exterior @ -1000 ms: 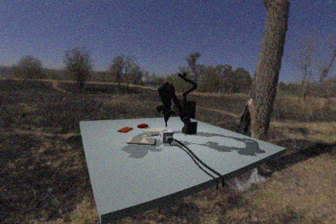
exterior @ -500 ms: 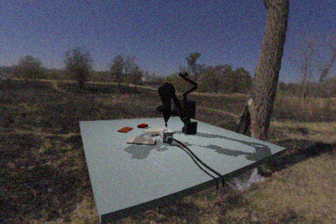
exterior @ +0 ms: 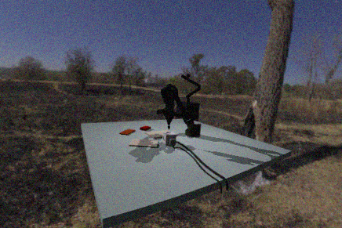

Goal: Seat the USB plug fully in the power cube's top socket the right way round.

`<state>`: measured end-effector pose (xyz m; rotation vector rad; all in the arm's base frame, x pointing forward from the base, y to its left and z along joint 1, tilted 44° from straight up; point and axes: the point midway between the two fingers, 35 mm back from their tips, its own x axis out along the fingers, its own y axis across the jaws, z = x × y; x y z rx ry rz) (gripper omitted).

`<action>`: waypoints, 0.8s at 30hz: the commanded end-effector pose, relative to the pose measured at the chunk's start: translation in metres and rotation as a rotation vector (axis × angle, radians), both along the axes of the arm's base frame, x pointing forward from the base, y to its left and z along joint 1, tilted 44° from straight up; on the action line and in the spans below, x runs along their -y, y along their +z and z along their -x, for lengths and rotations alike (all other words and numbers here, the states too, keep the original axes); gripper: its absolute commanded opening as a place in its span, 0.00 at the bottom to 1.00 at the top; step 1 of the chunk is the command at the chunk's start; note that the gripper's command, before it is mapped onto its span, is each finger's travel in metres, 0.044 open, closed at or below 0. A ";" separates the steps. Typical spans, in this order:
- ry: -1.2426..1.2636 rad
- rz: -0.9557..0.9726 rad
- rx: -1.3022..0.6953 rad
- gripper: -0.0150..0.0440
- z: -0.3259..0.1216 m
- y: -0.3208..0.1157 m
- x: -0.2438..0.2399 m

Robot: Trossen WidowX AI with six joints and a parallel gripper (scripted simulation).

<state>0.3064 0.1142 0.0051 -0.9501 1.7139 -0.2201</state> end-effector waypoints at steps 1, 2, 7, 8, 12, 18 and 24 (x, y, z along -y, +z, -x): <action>0.062 -0.007 -0.058 0.25 0.000 0.000 0.000; 0.081 -0.009 -0.076 0.25 0.000 0.000 0.000; 0.176 -0.018 -0.165 0.25 0.000 0.000 0.000; 0.195 -0.019 -0.183 0.25 0.000 0.000 0.000; 0.271 -0.026 -0.255 0.25 0.000 0.000 0.000; 0.385 -0.037 -0.362 0.25 0.000 0.000 0.000; 0.499 -0.048 -0.470 0.25 0.000 0.000 0.000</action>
